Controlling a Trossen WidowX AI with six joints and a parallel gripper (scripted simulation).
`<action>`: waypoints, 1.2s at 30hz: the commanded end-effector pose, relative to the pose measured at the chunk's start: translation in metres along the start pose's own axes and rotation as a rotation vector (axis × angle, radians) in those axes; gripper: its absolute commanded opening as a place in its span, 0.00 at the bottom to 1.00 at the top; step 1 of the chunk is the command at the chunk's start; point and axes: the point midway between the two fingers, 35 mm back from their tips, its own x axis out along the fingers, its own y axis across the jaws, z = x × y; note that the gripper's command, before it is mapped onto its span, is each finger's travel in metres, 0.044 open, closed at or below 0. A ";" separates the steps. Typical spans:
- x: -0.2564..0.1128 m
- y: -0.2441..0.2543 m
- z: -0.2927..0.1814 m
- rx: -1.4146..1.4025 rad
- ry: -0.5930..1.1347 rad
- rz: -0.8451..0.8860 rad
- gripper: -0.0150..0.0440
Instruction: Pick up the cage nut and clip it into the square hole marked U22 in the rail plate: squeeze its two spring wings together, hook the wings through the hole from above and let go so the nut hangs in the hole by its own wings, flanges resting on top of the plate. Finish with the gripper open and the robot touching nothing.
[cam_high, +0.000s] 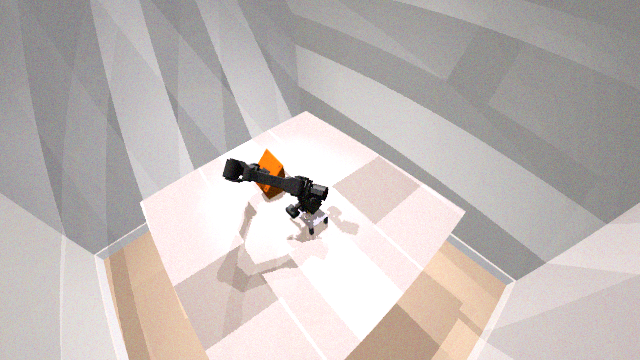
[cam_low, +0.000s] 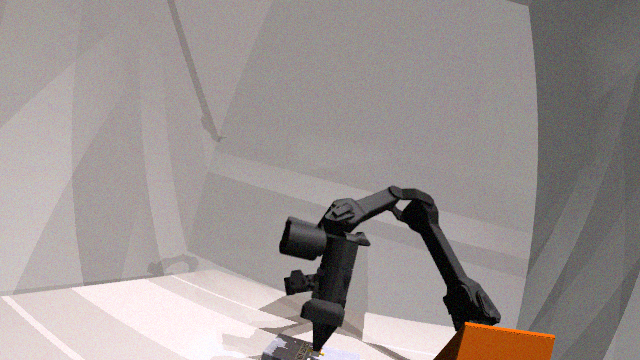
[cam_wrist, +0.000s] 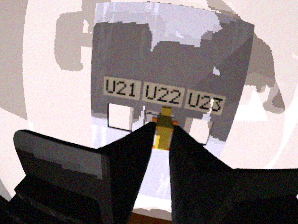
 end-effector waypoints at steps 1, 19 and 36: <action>-0.001 0.001 0.001 0.001 -0.004 -0.012 0.30; -0.001 0.003 0.001 0.002 -0.004 -0.052 0.30; -0.001 0.005 0.001 0.002 -0.004 -0.059 0.30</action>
